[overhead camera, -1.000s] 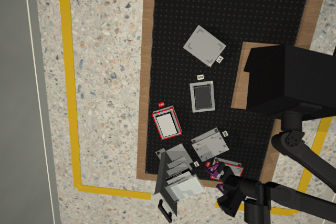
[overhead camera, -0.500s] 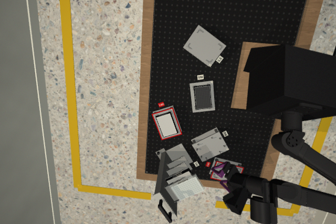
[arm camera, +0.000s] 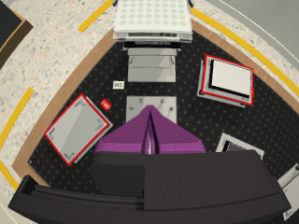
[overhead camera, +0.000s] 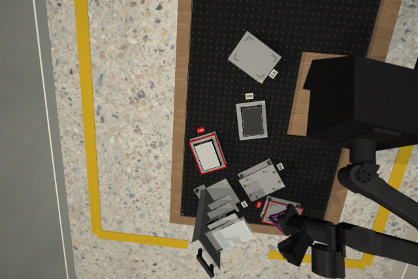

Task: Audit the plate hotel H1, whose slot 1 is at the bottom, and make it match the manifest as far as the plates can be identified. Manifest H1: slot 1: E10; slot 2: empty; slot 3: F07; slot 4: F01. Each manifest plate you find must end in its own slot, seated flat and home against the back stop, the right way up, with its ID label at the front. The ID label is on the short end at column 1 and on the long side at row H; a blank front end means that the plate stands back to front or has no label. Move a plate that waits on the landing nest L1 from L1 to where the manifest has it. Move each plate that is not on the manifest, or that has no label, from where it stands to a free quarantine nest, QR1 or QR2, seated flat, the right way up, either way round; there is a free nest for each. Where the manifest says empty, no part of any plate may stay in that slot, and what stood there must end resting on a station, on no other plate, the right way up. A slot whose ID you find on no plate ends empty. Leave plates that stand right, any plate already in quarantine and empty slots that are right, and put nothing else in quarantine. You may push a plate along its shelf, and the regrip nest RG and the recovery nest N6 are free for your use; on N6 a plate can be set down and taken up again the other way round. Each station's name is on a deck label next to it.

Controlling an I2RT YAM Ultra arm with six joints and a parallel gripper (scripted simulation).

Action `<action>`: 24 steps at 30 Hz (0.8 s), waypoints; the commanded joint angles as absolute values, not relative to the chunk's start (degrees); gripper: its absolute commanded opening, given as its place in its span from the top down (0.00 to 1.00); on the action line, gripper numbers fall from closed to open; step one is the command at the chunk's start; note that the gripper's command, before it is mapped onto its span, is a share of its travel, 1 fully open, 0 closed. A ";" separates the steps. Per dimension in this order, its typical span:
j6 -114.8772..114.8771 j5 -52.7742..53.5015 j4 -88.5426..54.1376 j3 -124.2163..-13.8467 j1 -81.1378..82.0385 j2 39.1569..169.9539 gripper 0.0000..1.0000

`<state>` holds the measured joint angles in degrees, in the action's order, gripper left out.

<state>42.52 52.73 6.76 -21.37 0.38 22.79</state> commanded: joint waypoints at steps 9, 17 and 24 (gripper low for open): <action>42.50 52.00 6.64 -21.45 0.39 22.70 1.00; 42.42 51.43 7.17 -21.95 0.95 23.78 1.00; 42.32 50.74 7.90 -22.65 1.64 25.28 1.00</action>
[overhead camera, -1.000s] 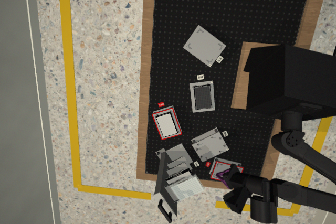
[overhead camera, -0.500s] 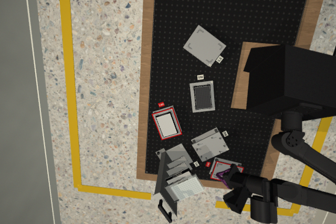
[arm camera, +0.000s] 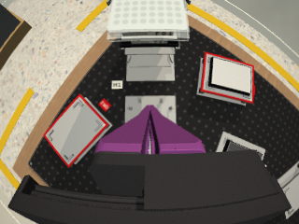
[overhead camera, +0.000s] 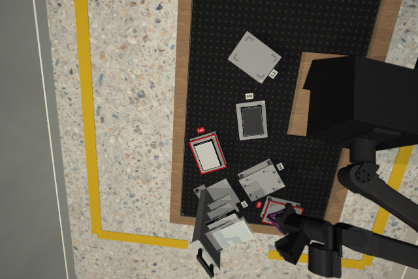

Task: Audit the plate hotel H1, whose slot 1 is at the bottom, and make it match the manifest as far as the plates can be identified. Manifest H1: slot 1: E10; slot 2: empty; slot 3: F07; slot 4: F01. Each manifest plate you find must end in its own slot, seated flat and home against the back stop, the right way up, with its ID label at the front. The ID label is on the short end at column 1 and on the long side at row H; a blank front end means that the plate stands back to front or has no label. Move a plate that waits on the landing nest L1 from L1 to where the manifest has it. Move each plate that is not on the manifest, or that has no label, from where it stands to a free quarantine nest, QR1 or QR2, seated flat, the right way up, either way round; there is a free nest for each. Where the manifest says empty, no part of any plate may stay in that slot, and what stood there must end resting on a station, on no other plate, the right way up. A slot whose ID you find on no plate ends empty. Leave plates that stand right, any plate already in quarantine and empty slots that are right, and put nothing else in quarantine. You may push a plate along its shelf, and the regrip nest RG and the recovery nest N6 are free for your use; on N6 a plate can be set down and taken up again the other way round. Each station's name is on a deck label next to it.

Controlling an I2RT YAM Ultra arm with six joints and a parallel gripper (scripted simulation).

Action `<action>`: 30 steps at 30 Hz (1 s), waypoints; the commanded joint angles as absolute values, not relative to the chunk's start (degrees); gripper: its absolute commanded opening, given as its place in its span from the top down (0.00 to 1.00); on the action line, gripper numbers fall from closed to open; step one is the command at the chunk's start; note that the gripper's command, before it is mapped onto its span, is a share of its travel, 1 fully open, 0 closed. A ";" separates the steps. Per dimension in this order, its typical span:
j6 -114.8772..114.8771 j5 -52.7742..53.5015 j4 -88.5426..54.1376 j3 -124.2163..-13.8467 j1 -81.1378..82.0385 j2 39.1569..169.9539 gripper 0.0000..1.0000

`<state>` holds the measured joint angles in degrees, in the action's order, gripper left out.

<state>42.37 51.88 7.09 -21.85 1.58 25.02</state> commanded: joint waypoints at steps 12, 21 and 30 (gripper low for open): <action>42.20 49.83 8.87 -23.69 2.55 27.38 1.00; 42.12 49.25 9.50 -24.43 3.13 28.80 1.00; 42.03 48.55 10.26 -25.41 3.82 30.59 1.00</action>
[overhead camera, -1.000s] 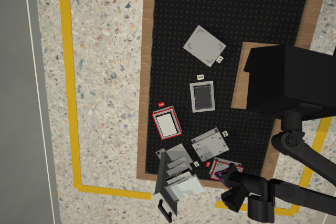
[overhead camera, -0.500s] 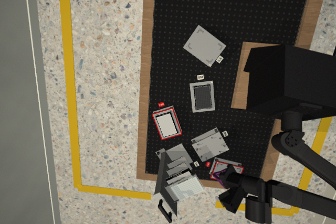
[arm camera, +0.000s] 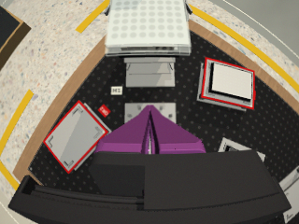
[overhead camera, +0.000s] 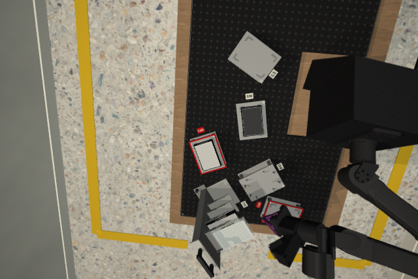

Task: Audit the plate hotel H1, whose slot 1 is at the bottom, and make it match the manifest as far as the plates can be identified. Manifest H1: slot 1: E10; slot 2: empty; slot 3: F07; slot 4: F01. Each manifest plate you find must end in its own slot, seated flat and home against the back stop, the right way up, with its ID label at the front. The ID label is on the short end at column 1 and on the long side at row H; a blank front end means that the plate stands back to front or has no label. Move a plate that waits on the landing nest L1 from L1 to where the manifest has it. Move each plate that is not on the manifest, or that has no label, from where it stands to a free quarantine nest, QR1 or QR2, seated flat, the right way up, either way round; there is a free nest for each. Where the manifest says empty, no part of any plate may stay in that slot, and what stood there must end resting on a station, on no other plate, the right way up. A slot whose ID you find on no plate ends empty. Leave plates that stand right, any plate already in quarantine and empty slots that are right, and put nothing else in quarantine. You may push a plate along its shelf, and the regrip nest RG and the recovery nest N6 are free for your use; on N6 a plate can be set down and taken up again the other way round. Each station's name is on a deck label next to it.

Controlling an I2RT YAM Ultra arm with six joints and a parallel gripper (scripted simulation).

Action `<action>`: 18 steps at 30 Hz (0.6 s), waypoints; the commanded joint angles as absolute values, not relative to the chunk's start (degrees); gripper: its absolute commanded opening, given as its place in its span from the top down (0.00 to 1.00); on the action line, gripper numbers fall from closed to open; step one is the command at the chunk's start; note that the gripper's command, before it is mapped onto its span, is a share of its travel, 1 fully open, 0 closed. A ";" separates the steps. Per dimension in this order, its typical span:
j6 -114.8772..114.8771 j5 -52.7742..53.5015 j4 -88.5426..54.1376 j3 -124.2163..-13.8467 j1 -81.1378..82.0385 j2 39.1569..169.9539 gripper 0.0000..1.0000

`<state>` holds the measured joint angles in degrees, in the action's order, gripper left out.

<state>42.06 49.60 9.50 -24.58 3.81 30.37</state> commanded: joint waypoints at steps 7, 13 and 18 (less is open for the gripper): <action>41.98 48.13 10.72 -26.08 4.24 31.76 1.00; 41.94 47.82 11.08 -26.64 4.55 32.71 1.00; 41.90 47.49 11.43 -27.21 4.88 33.65 1.00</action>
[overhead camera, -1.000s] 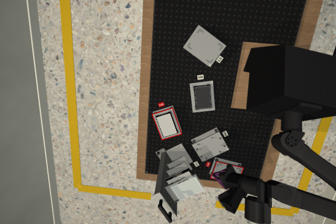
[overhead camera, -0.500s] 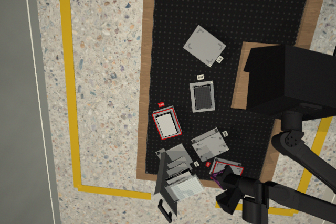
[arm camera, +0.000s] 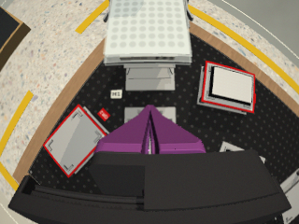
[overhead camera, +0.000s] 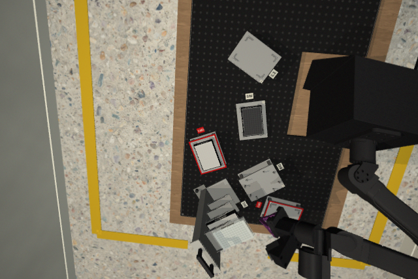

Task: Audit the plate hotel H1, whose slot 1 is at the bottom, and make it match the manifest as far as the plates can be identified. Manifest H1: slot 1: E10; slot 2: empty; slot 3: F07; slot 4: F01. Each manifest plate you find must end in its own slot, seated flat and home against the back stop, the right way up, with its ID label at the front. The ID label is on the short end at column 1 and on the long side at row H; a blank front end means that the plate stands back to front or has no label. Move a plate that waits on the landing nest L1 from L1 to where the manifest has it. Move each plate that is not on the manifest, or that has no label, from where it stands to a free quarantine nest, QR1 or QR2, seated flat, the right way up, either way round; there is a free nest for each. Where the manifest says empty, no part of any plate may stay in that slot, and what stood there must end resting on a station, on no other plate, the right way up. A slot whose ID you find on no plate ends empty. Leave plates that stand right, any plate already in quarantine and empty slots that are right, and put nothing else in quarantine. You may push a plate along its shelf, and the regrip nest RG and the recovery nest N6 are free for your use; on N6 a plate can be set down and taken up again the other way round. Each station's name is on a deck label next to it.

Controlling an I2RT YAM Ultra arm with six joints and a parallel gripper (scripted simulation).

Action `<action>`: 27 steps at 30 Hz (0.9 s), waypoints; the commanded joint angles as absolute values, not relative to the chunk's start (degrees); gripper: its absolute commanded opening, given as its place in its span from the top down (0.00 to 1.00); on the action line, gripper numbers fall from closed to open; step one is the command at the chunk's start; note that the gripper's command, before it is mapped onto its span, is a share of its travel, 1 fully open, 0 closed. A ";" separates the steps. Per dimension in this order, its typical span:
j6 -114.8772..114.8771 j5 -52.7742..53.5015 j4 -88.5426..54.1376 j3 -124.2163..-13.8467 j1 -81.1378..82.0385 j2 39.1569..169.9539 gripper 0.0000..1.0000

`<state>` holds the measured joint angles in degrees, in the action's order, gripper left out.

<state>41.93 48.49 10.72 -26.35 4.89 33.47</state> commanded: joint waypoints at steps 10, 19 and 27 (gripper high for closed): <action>41.84 46.99 11.95 -28.14 5.38 35.13 1.00; 41.78 46.47 12.48 -29.21 5.89 36.76 1.00; 41.74 46.14 12.80 -29.93 6.22 37.83 1.00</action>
<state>41.78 47.07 12.23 -29.17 6.24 37.65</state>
